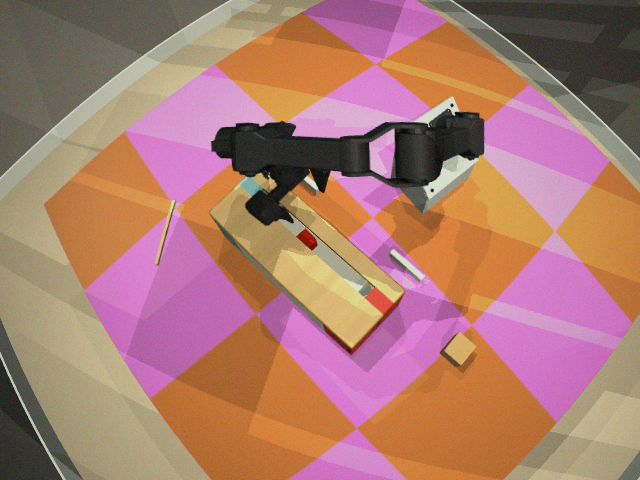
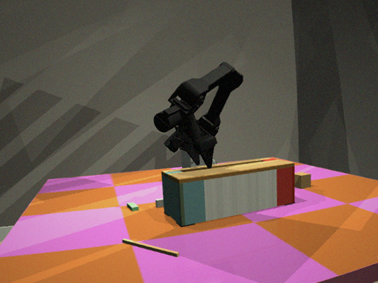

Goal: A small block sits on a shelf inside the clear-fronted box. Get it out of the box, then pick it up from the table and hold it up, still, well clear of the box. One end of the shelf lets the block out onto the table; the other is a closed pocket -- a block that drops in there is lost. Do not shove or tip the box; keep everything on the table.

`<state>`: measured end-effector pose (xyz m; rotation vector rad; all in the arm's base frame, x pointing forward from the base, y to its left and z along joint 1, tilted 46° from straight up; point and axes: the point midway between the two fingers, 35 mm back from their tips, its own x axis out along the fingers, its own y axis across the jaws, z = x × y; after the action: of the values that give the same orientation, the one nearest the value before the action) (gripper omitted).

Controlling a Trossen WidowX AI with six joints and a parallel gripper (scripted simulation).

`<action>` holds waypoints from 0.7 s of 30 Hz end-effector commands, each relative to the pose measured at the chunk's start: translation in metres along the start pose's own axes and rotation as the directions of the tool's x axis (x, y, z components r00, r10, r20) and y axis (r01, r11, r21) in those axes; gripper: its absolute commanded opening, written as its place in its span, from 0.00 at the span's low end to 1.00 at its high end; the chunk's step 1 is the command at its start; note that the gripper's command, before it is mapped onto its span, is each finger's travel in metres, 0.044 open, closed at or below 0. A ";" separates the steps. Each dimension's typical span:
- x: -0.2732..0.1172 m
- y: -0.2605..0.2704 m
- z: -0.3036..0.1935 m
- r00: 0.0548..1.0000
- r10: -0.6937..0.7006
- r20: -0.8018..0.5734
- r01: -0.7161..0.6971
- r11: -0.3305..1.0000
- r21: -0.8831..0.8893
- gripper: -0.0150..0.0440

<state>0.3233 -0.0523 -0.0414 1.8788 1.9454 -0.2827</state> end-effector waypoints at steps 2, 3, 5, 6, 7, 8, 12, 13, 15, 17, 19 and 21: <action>0.010 -0.002 0.004 1.000 0.000 -0.008 0.000 1.000 0.010 0.93; 0.012 -0.002 0.004 1.000 0.000 -0.008 0.000 1.000 0.010 0.93; 0.014 -0.002 0.006 1.000 0.000 -0.008 0.000 1.000 0.010 0.93; 0.016 -0.002 0.006 1.000 0.000 -0.008 0.000 1.000 0.010 0.93; 0.017 -0.003 0.007 1.000 0.000 -0.008 0.000 1.000 0.010 0.93; 0.019 -0.003 0.008 1.000 0.000 -0.008 0.000 1.000 0.010 0.93; 0.025 -0.003 0.010 1.000 0.000 -0.009 0.000 1.000 0.010 0.93; 0.026 -0.003 0.010 1.000 0.000 -0.009 0.000 1.000 0.010 0.93; 0.029 -0.004 0.012 1.000 0.000 -0.009 0.000 1.000 0.010 0.93; 0.032 -0.004 0.013 1.000 0.000 -0.010 0.000 1.000 0.010 0.93; 0.035 -0.004 0.014 1.000 0.000 -0.010 0.000 1.000 0.010 0.93; 0.038 -0.005 0.015 1.000 0.000 -0.011 0.000 1.000 0.010 0.93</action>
<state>0.3233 -0.0296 -0.0665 1.8801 1.9466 -0.2792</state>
